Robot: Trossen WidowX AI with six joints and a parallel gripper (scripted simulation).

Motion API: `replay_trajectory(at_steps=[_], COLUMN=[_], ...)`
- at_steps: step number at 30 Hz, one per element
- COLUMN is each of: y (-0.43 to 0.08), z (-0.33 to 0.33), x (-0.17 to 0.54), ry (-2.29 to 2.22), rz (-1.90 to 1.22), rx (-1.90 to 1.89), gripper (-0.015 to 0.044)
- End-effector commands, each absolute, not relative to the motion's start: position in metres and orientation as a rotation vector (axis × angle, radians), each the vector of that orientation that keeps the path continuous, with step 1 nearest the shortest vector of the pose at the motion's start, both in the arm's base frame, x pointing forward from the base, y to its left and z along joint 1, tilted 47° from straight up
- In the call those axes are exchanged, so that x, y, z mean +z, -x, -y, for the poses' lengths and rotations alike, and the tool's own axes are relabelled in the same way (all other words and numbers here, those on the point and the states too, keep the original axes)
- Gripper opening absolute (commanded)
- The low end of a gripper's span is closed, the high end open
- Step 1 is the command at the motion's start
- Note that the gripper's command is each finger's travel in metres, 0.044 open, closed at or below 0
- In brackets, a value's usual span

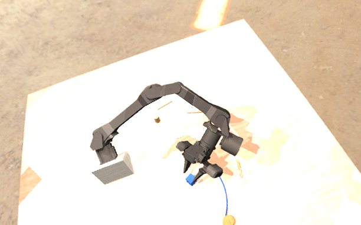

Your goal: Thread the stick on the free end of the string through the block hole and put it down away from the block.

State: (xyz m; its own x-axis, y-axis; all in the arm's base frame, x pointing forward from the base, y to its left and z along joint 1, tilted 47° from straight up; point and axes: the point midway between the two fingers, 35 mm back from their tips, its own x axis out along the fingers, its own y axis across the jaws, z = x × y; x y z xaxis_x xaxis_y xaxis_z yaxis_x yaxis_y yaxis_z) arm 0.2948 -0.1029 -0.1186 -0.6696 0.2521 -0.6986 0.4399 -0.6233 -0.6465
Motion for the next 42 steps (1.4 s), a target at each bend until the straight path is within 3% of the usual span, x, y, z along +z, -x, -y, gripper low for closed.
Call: replay_trajectory(at_steps=[1,16,18,24,32,42], y=[-0.316,-0.317,-0.316,-0.309,-0.299,-0.290], z=[0.122,0.123,0.123,0.126,0.129,0.132], x=[-0.087,-0.086,-0.086,-0.093,-0.101,-0.107], ry=[-1.263,-1.264,-1.275,-1.256,-1.124,-0.867], rz=[-1.264,-1.263,-1.329,-1.809,-2.086,-1.969], rx=[-2.404,-2.403,-2.347,-1.741,-0.804,0.047], gripper=[0.0236,0.0236,0.0289,0.0440,0.0440,0.0440])
